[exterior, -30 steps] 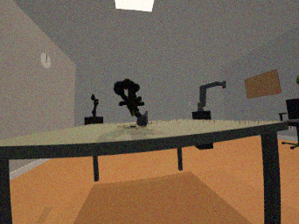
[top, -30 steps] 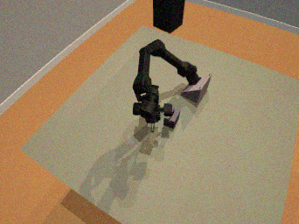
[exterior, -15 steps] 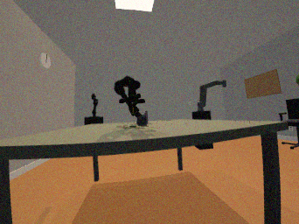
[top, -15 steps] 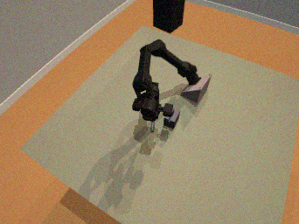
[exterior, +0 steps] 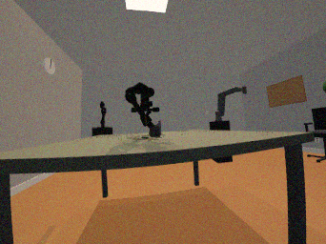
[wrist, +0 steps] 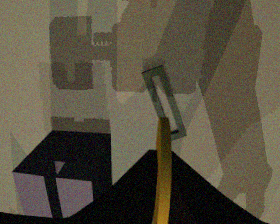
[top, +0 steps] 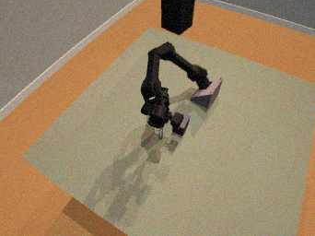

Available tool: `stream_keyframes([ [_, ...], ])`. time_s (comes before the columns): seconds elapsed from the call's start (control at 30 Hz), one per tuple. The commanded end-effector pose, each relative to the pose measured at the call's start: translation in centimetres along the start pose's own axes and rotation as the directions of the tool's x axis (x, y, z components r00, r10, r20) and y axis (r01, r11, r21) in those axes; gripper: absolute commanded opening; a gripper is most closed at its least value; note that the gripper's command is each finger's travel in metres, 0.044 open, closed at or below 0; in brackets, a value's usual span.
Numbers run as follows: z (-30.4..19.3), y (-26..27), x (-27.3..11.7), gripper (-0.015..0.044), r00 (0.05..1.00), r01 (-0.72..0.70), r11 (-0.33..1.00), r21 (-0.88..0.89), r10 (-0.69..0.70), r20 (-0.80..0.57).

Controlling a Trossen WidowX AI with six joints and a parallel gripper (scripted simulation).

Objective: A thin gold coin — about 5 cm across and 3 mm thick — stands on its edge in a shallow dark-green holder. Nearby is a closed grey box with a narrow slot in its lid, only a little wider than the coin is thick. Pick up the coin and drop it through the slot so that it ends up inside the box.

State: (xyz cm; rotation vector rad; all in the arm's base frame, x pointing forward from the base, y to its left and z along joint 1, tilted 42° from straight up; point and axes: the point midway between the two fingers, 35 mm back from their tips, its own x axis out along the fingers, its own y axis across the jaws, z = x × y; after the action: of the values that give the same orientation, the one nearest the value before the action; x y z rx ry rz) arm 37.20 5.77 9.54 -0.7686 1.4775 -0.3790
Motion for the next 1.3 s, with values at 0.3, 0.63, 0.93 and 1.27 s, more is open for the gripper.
stream_keyframes([
  [0.3,-2.1,2.6,-0.3,0.0000,1.000,-0.009,1.000,-0.001,0.009,0.004],
  [0.63,-4.0,4.4,-0.3,0.0000,1.000,-0.010,1.000,-0.002,0.010,0.003],
  [0.93,-5.9,5.9,-0.2,0.0000,1.000,-0.009,1.000,-0.002,0.009,0.001],
  [1.27,-8.0,7.2,0.0,0.0000,1.000,-0.007,1.000,-0.002,0.007,-0.001],
])
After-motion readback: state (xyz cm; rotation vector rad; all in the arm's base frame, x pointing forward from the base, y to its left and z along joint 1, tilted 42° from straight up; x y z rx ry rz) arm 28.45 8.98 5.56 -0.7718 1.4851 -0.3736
